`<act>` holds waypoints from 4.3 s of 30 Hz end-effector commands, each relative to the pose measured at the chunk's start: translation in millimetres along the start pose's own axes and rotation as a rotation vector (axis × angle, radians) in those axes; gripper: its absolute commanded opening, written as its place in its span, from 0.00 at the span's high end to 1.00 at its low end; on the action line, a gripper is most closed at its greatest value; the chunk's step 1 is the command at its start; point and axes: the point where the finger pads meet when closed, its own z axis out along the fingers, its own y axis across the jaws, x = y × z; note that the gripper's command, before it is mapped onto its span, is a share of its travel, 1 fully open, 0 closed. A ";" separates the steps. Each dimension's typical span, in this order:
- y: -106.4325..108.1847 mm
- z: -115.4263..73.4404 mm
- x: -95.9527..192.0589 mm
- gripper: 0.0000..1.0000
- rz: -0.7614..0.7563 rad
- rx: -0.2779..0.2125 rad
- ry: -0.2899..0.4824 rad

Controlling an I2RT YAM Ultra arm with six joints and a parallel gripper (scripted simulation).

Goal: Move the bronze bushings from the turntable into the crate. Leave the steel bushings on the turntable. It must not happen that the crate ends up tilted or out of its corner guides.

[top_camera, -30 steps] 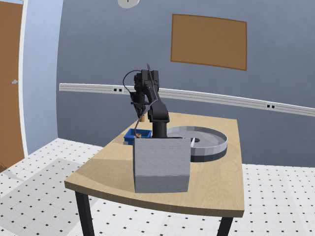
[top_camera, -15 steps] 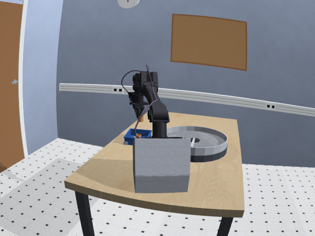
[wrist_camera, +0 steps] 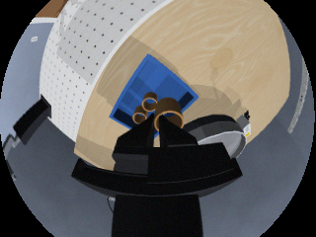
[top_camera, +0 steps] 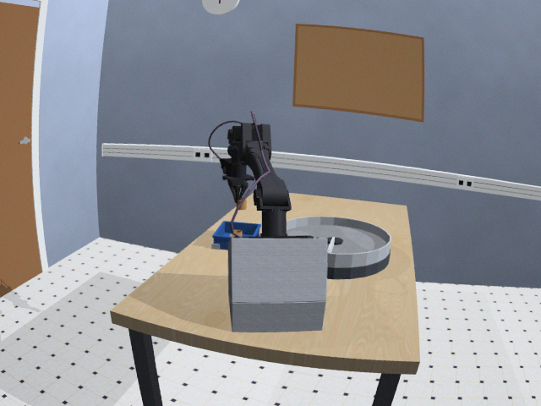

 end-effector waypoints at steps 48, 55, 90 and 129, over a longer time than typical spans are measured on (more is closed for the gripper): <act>7.2 -5.3 -4.6 1.00 -0.010 0.004 -0.005; 7.2 -5.3 -4.6 1.00 -0.010 0.004 -0.005; 9.1 -4.9 -5.3 1.00 -0.009 0.004 -0.005; -2.3 -4.0 -1.9 1.00 0.000 0.004 -0.004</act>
